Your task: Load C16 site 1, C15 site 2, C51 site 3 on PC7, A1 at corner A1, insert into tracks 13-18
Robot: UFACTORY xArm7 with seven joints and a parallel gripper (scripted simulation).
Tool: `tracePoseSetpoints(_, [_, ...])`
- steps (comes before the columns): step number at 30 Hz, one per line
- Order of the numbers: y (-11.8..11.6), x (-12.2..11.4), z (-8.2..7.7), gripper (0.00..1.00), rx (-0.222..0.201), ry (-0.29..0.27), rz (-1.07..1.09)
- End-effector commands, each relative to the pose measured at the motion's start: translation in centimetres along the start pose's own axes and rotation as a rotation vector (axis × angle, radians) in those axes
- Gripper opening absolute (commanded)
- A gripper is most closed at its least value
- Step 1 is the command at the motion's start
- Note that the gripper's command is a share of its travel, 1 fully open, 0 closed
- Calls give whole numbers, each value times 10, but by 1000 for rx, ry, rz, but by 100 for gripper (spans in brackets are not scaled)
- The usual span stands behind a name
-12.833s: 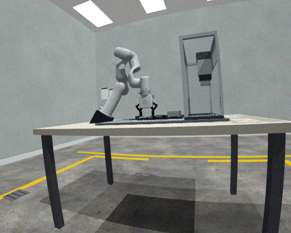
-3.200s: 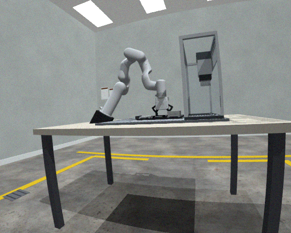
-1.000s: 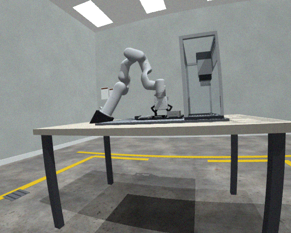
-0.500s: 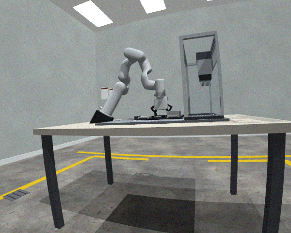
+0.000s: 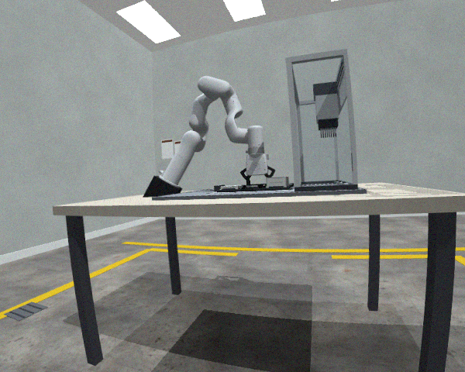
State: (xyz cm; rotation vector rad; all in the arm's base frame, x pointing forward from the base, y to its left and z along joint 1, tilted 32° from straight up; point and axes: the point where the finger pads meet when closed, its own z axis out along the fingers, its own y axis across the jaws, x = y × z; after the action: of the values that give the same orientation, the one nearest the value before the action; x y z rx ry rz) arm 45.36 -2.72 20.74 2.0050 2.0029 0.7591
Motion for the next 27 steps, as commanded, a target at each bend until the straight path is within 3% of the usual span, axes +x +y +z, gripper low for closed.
tracePoseSetpoints(1, [1,-3,-1,100,-4,0,0])
tracePoseSetpoints(27, [1,-15,-1,100,-4,-1,0])
